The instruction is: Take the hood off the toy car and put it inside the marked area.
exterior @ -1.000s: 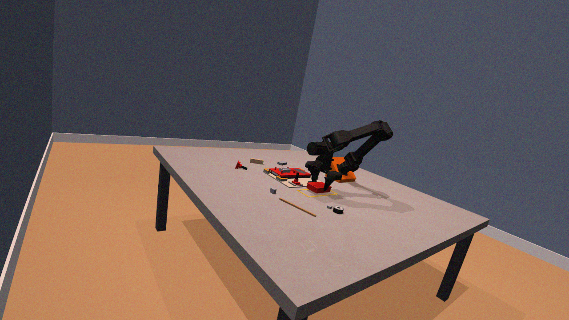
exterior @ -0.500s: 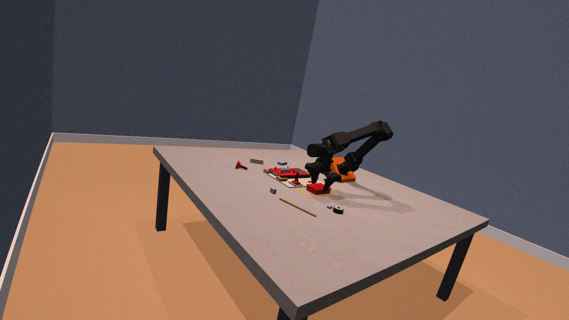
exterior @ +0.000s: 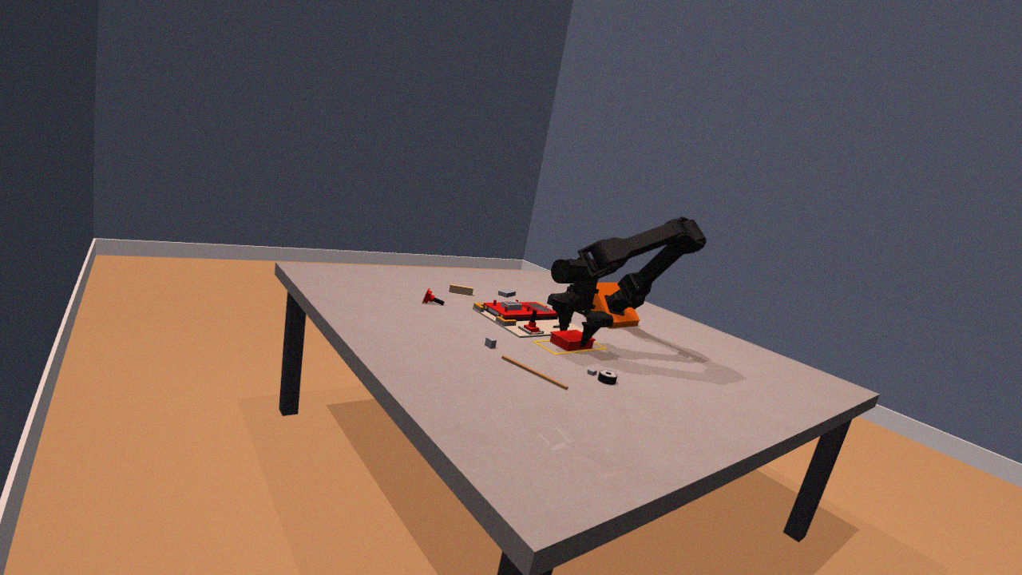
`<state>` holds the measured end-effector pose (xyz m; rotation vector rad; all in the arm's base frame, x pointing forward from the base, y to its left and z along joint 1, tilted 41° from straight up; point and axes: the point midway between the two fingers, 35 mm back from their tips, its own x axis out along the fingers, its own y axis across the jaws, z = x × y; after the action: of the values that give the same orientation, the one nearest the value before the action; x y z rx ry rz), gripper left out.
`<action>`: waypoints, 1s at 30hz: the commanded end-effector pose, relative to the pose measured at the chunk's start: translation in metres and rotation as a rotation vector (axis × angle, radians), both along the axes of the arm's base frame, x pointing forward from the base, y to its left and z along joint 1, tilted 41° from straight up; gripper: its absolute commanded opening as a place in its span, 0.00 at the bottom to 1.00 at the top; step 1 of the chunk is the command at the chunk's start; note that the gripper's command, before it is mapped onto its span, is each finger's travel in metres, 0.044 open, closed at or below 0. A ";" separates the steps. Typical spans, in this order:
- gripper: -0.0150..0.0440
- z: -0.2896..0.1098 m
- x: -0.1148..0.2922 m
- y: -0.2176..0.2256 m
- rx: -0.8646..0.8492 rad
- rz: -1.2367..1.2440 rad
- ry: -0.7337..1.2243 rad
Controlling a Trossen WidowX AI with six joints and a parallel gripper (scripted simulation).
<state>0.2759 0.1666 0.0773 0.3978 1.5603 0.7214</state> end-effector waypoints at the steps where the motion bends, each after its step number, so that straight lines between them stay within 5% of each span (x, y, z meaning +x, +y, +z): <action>1: 0.79 0.000 0.000 0.000 0.000 0.000 0.000; 6: 1.00 0.002 0.001 -0.002 0.000 0.000 0.000; 14: 1.00 0.054 0.010 -0.048 0.006 -0.001 0.001; 30: 1.00 0.054 0.010 -0.048 0.006 -0.001 0.001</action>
<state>0.2861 0.1194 0.1309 0.4081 1.5607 0.7223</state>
